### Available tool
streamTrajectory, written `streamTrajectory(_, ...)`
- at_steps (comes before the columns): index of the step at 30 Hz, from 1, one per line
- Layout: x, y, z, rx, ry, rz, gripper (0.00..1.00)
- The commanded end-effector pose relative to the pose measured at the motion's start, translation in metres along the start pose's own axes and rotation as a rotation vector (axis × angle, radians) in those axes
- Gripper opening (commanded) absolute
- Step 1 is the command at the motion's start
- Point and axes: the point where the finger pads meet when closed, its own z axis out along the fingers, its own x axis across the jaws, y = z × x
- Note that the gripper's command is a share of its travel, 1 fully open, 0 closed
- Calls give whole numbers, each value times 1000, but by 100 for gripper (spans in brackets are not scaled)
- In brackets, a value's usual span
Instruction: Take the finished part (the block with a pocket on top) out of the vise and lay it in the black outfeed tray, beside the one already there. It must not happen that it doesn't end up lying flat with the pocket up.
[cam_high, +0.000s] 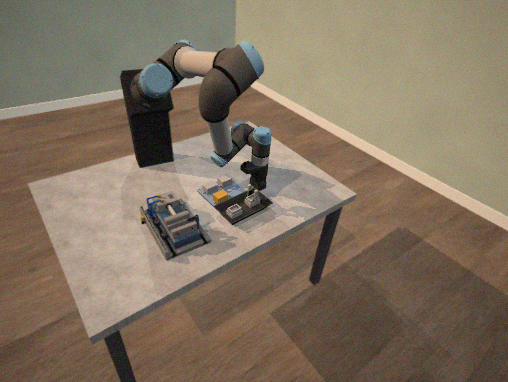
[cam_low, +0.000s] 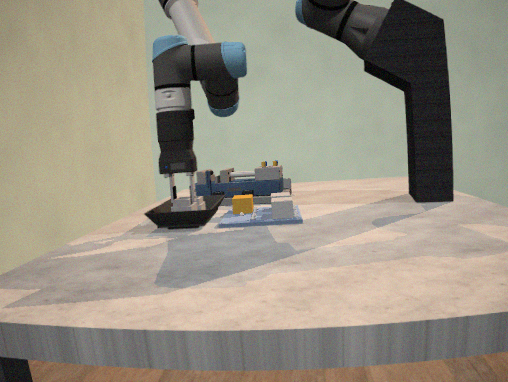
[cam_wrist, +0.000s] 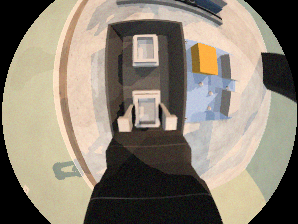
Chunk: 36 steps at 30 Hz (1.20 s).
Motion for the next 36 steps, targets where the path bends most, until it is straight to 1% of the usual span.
streamTrajectory(1, 0, 0, 0, -1, -1, 0, 0)
streamTrajectory(26, -1, 0, 10, -1, -1, 0, 0)
streamTrajectory(36, -1, 0, 12, -1, -1, 0, 0)
